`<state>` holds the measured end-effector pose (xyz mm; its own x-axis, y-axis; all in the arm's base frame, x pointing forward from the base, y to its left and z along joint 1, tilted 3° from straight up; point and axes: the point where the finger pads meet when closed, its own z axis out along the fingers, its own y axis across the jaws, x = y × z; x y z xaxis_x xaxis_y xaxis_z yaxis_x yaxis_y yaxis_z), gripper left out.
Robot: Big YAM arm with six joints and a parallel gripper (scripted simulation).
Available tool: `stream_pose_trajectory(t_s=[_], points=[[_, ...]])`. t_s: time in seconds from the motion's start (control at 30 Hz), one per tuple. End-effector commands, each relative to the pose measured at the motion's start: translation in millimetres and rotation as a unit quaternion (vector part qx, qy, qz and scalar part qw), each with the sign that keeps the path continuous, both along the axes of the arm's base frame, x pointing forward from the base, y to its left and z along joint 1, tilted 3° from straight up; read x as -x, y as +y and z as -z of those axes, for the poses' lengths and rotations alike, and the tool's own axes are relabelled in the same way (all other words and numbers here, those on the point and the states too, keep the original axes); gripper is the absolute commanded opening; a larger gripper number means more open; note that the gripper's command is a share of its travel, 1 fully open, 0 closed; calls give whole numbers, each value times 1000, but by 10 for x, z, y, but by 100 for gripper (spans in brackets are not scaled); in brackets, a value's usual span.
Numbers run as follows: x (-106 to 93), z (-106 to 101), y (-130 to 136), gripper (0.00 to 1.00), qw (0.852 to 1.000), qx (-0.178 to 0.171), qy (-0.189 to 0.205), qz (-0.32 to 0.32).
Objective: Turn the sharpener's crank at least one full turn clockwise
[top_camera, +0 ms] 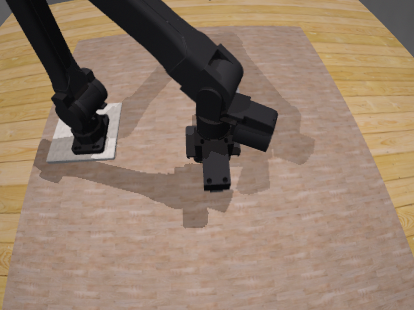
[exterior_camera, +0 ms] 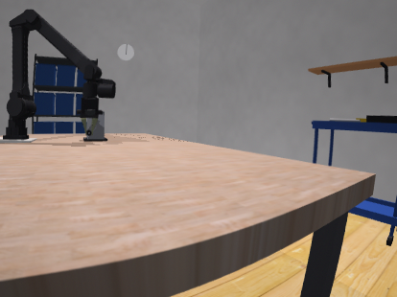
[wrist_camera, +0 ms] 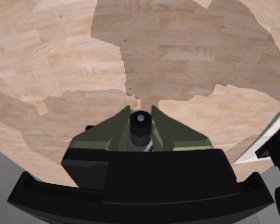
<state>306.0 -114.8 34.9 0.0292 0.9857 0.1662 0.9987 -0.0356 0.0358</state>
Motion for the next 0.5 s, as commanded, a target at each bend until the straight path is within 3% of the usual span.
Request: stream_pose_trajectory(t_s=[0.0,0.47], points=[[73,-79,-16,15,1000,-1,-3,0],[152,-239,-27,15,1000,1,-7,-1]])
